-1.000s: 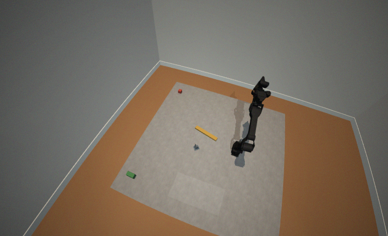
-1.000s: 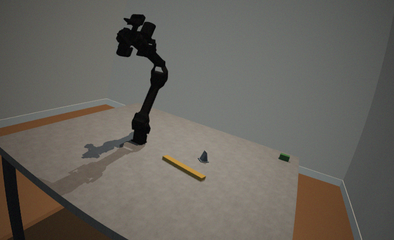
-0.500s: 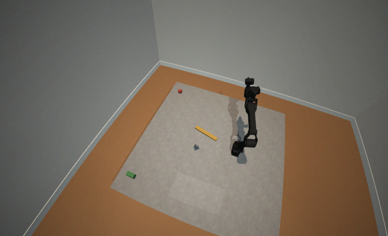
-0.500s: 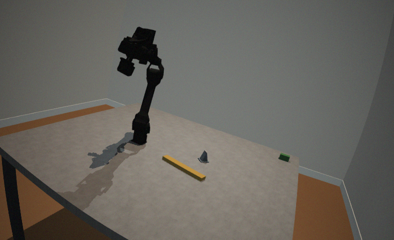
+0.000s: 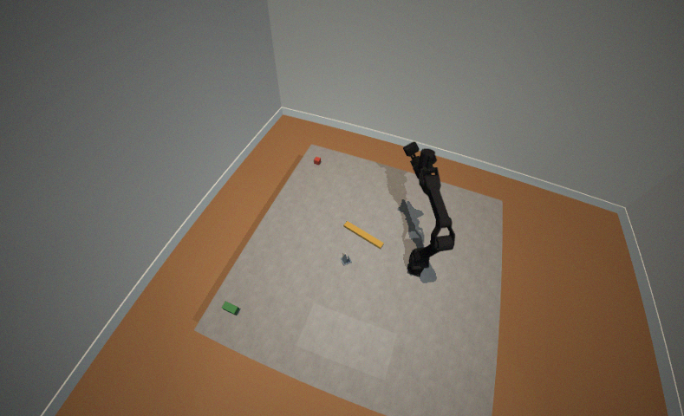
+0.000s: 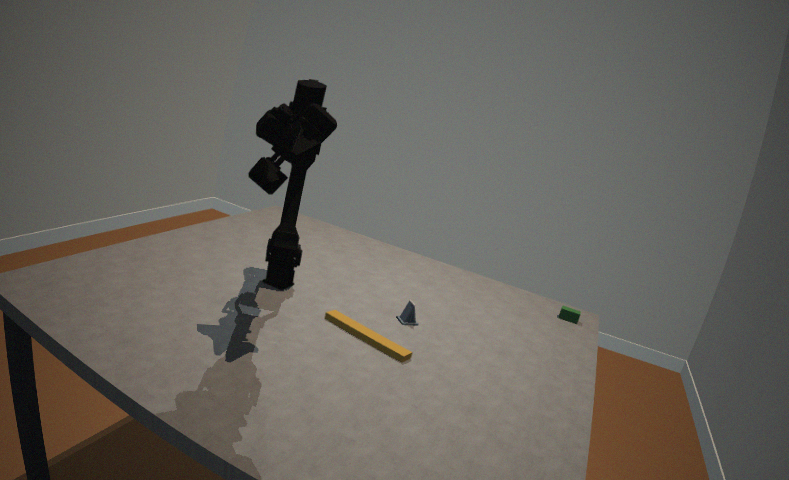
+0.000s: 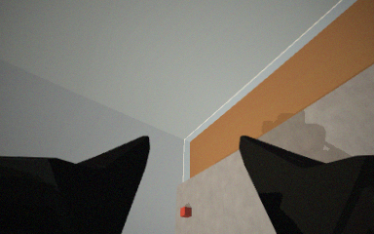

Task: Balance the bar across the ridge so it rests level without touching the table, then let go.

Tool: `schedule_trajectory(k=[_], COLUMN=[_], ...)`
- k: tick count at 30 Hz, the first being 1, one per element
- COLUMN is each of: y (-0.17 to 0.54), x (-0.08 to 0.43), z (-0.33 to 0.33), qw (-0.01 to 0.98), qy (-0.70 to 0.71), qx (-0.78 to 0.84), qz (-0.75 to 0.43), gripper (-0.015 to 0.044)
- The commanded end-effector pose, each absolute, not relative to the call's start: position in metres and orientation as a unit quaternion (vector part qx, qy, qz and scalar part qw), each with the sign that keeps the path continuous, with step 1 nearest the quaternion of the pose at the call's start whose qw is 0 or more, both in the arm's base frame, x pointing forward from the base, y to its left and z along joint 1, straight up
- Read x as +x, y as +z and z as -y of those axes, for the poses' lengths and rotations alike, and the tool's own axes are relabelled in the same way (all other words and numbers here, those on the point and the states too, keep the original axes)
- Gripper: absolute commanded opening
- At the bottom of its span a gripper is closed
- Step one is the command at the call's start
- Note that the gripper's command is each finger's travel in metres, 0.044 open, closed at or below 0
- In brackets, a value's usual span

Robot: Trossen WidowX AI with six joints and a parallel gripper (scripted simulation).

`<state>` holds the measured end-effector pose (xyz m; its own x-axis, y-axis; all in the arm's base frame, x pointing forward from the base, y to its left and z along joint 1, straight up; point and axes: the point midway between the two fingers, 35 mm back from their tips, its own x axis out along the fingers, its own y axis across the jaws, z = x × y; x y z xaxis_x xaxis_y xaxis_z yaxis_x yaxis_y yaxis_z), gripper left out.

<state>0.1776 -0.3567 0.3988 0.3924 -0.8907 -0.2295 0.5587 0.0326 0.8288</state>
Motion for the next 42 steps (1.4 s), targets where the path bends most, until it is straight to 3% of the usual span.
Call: schedule_trajectory(k=[1,23,42], y=[0.371,0.241,0.147], x=[0.206,0.312,0.341], z=[0.352,0.268,0.152], qw=[0.718,0.786,0.759], qy=[-0.519,-0.422,-0.209], qx=[0.453,0.348,0.170], qz=[0.100,-0.289,-0.593], gripper=[0.0315,0.0315,0.0315])
